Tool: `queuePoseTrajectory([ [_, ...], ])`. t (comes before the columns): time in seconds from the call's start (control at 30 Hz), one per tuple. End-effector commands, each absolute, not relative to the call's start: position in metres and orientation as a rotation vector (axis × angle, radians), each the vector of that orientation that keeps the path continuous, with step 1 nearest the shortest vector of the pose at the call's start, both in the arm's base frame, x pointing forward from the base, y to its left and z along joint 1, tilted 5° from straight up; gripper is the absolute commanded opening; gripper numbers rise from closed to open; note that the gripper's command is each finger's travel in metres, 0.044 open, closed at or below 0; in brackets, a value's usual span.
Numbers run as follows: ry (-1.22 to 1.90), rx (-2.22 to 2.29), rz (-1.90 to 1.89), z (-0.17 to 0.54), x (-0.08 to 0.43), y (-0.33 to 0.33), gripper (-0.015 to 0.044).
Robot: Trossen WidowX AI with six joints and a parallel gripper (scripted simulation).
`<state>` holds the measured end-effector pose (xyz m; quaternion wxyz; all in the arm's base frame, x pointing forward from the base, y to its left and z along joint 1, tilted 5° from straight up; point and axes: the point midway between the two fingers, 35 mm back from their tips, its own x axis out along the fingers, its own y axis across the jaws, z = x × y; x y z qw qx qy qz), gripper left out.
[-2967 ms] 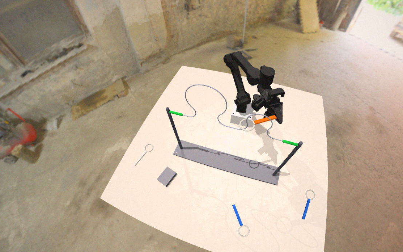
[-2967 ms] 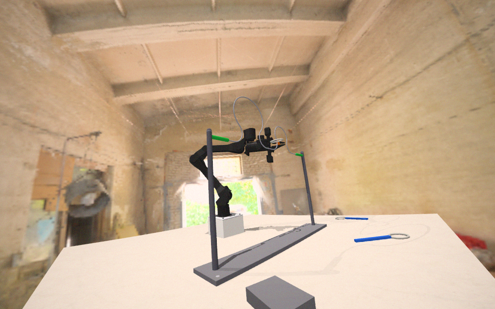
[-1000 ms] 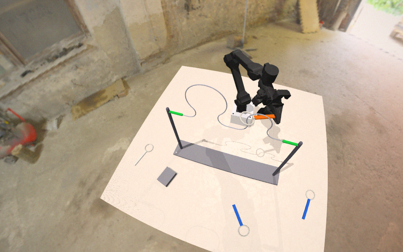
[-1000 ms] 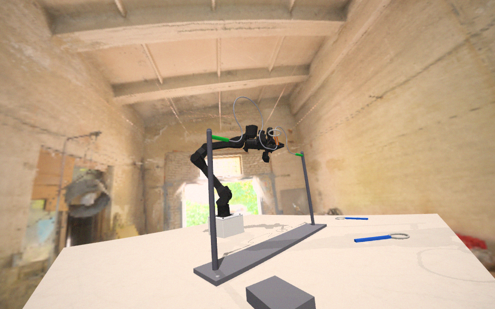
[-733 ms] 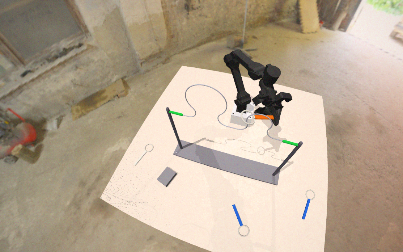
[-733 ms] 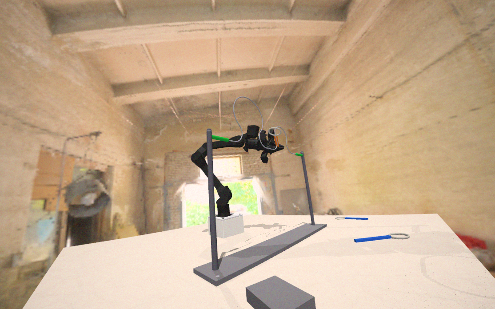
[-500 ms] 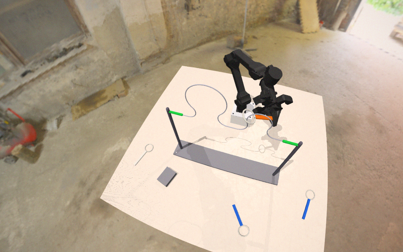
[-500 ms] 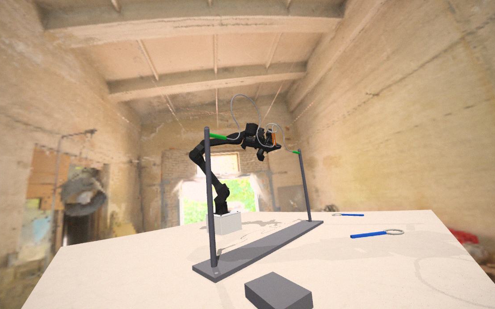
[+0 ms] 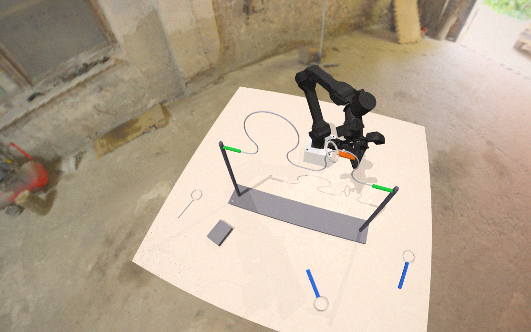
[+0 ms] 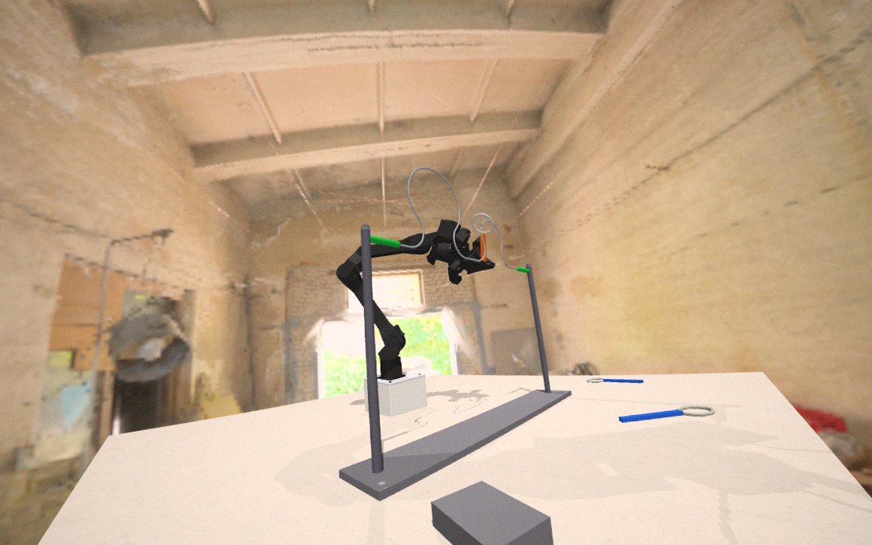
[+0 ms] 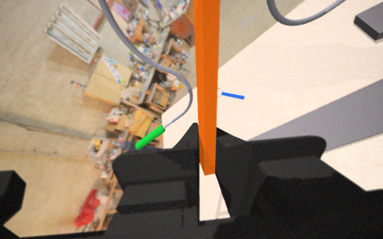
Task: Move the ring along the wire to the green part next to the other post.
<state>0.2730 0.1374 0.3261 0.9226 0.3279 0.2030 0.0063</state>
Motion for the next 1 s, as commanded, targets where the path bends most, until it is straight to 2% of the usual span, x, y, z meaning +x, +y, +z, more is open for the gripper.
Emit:
queuePoseTrajectory([
  [0.0,0.414,0.589,-0.015,0.326,0.274,0.134,-0.015],
  [0.97,0.415,0.01,-0.199,0.313,0.273,0.098,-0.015],
])
